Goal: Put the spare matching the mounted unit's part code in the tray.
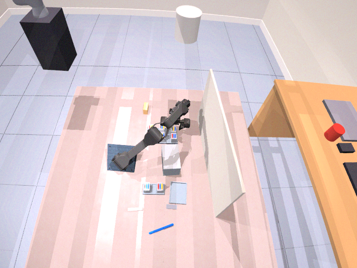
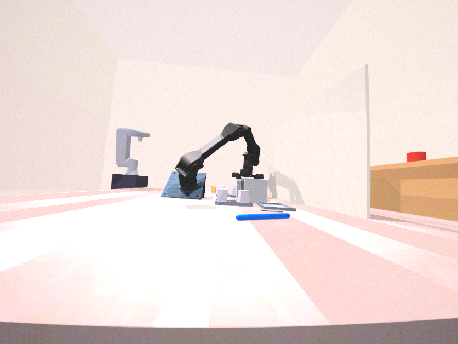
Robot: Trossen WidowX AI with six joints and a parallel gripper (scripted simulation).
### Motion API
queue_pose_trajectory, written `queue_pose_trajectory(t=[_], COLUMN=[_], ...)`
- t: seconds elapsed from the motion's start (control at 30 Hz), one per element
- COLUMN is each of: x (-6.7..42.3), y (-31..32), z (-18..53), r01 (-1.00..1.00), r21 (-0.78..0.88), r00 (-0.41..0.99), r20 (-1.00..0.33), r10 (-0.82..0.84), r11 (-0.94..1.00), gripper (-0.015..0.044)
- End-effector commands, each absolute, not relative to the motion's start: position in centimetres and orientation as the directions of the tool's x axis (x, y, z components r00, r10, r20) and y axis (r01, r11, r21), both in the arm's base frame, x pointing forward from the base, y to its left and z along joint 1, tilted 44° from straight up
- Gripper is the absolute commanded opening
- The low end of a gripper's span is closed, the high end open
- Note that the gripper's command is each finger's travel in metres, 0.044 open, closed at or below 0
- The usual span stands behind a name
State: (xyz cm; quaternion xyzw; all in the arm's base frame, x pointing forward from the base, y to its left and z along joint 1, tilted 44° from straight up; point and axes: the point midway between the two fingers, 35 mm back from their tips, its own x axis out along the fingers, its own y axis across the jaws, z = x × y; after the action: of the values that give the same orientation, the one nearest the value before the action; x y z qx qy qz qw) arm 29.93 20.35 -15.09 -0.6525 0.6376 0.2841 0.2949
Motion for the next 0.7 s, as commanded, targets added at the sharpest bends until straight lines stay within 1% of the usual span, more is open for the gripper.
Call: queue_pose_trajectory(t=[0.0,0.67], x=[29.8,29.7], y=[19.7,18.4], z=[-15.6,-16.9], r01=[-1.000,-1.000], r21=[-0.018,-0.018], r00=[0.026,0.026], r20=[-0.741,-0.740], r10=[-0.671,-0.672], r11=[-0.020,-0.019], gripper=[0.0300,0.0300])
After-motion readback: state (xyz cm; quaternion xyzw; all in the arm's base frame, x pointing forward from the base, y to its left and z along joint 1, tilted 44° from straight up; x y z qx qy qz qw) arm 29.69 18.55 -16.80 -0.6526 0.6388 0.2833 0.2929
